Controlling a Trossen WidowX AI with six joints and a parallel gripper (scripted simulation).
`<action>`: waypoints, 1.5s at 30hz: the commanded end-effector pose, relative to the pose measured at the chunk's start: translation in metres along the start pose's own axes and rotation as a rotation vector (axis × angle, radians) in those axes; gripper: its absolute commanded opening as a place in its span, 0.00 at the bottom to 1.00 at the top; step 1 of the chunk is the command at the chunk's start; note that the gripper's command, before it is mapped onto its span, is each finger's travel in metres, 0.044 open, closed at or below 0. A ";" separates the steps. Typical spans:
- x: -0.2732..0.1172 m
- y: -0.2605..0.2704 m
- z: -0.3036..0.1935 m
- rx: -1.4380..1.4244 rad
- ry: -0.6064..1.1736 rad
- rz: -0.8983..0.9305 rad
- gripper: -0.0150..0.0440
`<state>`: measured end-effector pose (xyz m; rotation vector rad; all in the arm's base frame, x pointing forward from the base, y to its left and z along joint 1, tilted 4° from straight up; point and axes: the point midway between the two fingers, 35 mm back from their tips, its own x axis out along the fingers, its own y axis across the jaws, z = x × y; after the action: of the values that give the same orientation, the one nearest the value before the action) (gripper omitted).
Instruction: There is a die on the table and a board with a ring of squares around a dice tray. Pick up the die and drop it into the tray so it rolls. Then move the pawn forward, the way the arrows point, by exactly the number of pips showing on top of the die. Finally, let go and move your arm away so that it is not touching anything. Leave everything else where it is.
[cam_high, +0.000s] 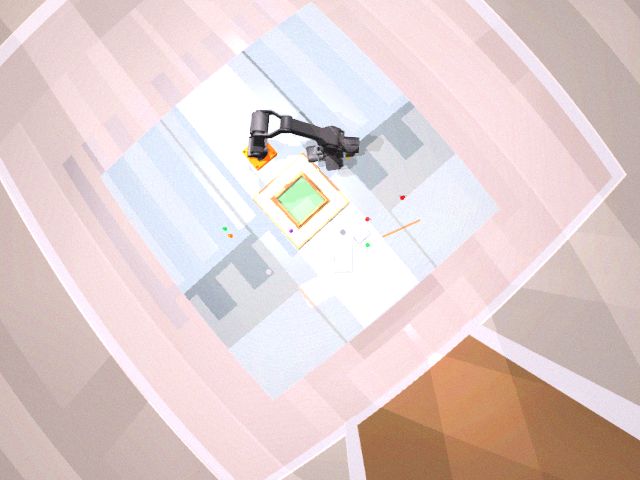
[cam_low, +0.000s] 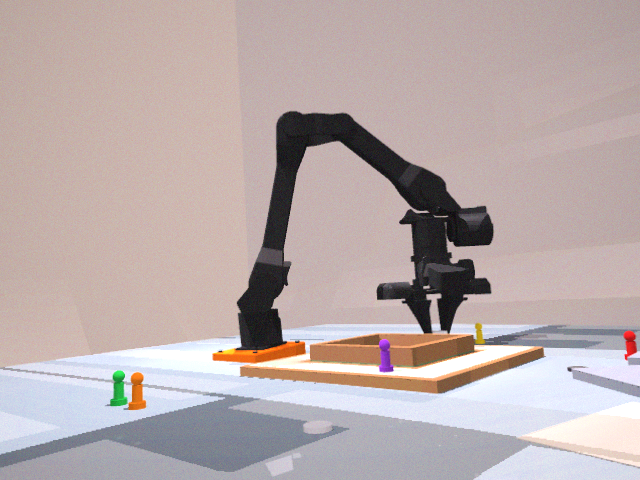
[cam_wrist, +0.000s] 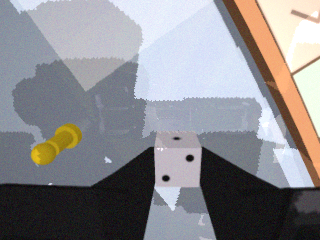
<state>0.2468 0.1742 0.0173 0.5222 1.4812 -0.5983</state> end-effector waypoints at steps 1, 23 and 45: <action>-0.003 0.001 0.000 -0.005 0.005 0.002 0.27; -0.119 0.004 0.006 -0.005 0.005 0.003 0.25; -0.107 -0.044 0.086 -0.225 -0.001 0.005 0.25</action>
<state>0.2808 0.1025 0.1293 0.3756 1.5256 -0.4430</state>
